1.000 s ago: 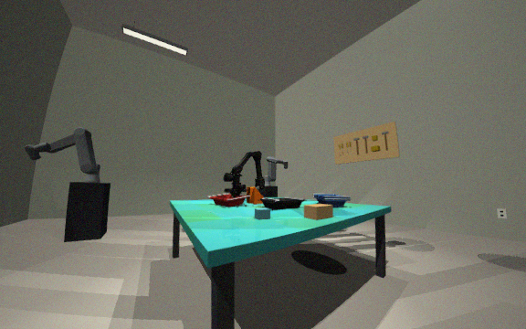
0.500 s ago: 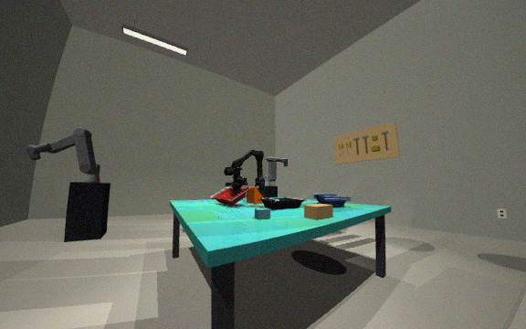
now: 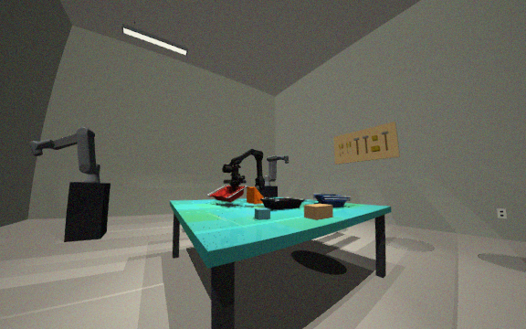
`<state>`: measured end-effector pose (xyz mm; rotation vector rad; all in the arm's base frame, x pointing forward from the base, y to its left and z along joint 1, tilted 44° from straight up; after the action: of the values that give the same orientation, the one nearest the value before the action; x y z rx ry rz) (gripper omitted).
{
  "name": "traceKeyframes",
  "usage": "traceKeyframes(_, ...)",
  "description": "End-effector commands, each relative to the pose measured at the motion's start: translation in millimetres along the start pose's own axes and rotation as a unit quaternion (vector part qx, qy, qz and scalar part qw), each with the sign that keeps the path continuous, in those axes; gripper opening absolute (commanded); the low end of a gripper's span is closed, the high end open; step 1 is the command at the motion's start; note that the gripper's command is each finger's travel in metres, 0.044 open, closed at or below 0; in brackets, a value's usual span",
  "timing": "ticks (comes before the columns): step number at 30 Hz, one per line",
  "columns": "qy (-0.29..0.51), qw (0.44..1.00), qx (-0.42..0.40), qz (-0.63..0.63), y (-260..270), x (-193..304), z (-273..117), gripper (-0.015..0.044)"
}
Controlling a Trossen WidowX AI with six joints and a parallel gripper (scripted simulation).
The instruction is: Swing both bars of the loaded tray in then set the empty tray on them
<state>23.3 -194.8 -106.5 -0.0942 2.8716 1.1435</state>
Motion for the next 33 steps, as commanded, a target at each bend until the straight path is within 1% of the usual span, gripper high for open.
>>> traceKeyframes(1,0.002,1.000,0.008,-0.004,-17,0,-12,0.0000)
traceKeyframes(33,0.002,1.000,0.012,-0.004,-99,-4,-77,0.0000)
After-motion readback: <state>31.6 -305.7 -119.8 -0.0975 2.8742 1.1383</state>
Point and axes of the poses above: the point midway between the two fingers, 35 mm back from their tips, its own z axis out along the fingers, its own y axis across the jaws, x = y × z, the point moved 1 cm from there along -z, back along the fingers, and after that the axes turned 3 degrees about z, right-handed, at the moved point
